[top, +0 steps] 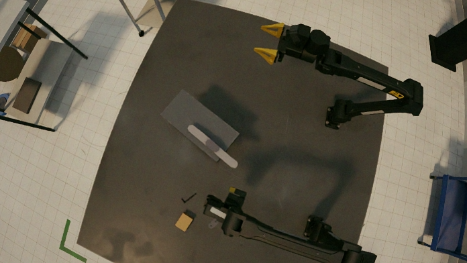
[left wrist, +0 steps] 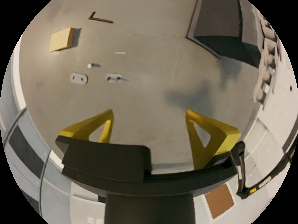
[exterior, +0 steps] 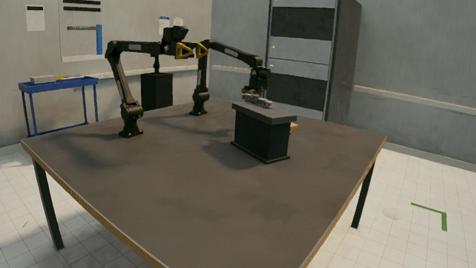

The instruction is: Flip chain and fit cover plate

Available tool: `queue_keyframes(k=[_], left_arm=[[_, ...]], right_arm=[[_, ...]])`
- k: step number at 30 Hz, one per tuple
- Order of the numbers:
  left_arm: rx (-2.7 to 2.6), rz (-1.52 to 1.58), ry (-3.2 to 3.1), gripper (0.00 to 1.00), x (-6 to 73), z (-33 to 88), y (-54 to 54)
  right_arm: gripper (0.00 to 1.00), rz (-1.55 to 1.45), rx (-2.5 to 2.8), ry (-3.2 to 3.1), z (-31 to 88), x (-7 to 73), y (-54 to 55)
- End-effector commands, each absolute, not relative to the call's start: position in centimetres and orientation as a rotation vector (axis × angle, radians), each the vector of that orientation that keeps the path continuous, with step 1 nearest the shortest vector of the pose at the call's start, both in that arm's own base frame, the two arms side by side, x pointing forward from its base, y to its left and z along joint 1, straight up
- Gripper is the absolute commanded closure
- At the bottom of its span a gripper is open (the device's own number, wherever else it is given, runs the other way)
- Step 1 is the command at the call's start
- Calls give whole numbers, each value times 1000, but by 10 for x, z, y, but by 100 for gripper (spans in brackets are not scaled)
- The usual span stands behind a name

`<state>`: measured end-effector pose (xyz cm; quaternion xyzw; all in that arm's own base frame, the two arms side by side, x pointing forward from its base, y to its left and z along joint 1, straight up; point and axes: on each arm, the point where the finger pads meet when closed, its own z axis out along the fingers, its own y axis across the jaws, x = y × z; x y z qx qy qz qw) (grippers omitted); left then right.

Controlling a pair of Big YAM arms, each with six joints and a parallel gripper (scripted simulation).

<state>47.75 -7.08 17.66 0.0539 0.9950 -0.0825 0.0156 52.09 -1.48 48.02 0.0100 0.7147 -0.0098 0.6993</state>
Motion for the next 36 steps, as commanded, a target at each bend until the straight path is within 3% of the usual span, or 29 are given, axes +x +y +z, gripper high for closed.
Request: queue_keyframes(k=[1, 18, 36], left_arm=[[134, -243, 3002, 0, 487, 196, -62], [99, -149, 2507, 0, 539, 269, -41], [31, -48, 1912, 0, 549, 408, -12]], right_arm=[[0, -61, 64, 1512, 524, 514, -42], [0, -323, 295, 1462, 539, 480, -205], [0, -646, 578, 1380, 551, 363, -374]])
